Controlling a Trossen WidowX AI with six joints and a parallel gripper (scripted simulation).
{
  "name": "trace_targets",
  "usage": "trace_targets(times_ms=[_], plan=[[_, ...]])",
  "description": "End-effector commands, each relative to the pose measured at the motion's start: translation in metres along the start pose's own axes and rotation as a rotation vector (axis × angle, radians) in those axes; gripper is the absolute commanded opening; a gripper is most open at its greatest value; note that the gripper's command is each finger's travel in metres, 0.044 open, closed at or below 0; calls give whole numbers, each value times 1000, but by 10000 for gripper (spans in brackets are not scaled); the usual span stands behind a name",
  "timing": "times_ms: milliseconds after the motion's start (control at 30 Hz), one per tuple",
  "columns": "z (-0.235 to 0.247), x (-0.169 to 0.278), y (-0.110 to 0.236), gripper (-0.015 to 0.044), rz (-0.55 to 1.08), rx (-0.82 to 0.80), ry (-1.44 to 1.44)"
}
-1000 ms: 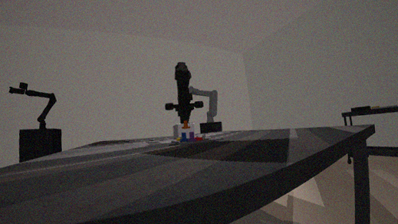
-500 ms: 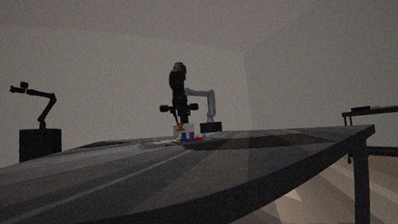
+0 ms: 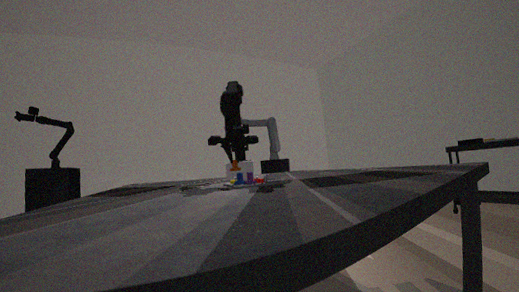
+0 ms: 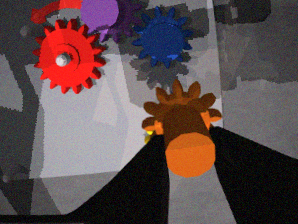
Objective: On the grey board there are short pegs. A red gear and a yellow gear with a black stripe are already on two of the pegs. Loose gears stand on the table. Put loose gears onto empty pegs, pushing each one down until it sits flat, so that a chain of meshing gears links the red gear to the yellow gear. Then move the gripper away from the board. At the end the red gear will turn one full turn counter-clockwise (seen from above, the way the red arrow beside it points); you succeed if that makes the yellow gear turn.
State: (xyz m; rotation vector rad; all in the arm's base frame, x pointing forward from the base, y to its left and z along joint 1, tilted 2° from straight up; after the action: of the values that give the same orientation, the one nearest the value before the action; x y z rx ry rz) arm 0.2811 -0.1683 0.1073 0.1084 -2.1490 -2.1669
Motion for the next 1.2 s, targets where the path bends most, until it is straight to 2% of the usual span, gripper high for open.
trace_targets(times_ms=[0,167,867,1167], plan=[[-1,-1,1,0,-1,6,100],[-1,-1,1,0,-1,7,213],[-1,-1,0,0,-1,7,228],[0,-1,-9,0,0,6,398]])
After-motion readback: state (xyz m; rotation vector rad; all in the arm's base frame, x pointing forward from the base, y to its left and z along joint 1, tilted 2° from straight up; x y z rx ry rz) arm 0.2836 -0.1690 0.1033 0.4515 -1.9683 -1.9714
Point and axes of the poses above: the point midway between the two fingers, 35 mm back from their tips, its own y axis back along the fingers, its own z axis across the jaws, x = y × z, the point moved 9 cm from there along y, back along the fingers, and after that the axes turned 15 degrees about y, right-handed, at the moved point
